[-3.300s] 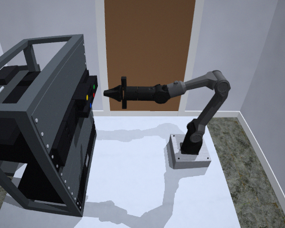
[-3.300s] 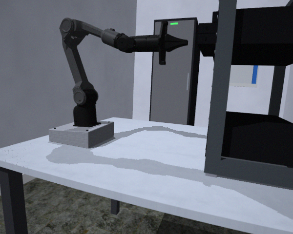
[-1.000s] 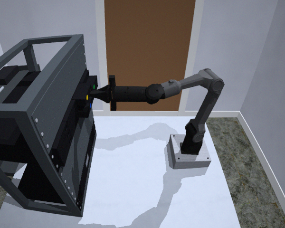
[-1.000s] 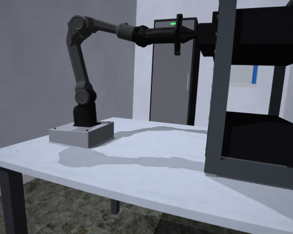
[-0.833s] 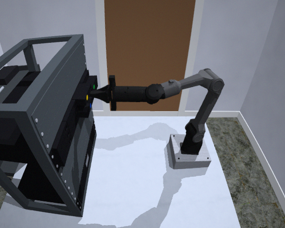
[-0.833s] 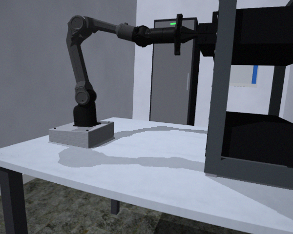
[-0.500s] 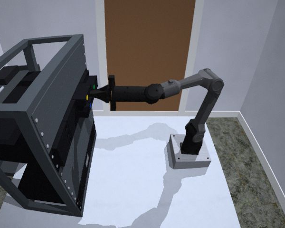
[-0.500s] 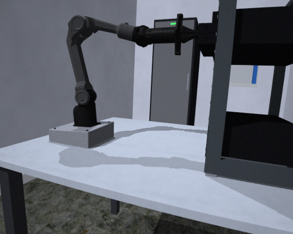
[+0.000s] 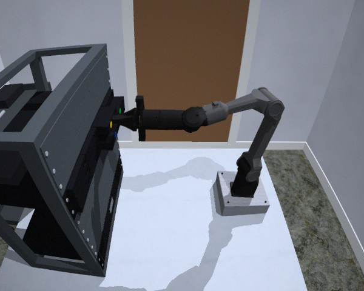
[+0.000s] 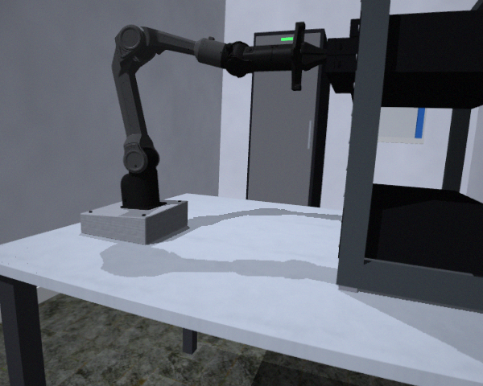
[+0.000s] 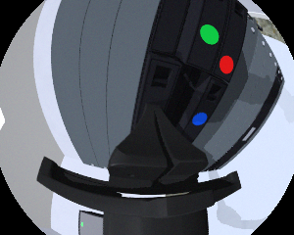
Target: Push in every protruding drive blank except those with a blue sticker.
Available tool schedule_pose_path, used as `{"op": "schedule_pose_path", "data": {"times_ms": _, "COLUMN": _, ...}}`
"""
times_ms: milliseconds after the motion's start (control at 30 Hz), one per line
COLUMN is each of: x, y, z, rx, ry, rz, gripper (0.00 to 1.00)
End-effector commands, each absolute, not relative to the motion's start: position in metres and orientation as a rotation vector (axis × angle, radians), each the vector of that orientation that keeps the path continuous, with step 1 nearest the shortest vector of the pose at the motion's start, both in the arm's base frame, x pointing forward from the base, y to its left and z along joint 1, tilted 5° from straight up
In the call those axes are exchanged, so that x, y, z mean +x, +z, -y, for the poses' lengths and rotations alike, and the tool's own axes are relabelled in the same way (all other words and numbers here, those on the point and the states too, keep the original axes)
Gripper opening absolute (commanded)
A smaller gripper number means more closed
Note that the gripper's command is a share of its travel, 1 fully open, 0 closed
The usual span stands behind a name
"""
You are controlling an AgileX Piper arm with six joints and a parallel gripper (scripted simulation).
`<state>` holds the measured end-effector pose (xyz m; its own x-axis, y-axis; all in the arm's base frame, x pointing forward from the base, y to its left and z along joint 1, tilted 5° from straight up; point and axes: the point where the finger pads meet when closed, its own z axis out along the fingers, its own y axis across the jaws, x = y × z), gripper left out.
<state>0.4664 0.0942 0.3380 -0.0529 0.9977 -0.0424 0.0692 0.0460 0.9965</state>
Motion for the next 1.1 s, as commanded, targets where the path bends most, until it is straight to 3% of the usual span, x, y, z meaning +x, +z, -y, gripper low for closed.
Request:
{"op": "schedule_pose_path", "data": {"times_ms": 0, "x": 0.469, "y": 0.338, "z": -0.094, "rx": 1.203, "ry": 1.180, "rz": -1.319, "gripper": 0.00}}
{"op": "schedule_pose_path", "data": {"times_ms": 1067, "x": 0.487, "y": 0.335, "z": -0.095, "rx": 1.203, "ry": 1.180, "rz": -1.319, "gripper": 0.00}}
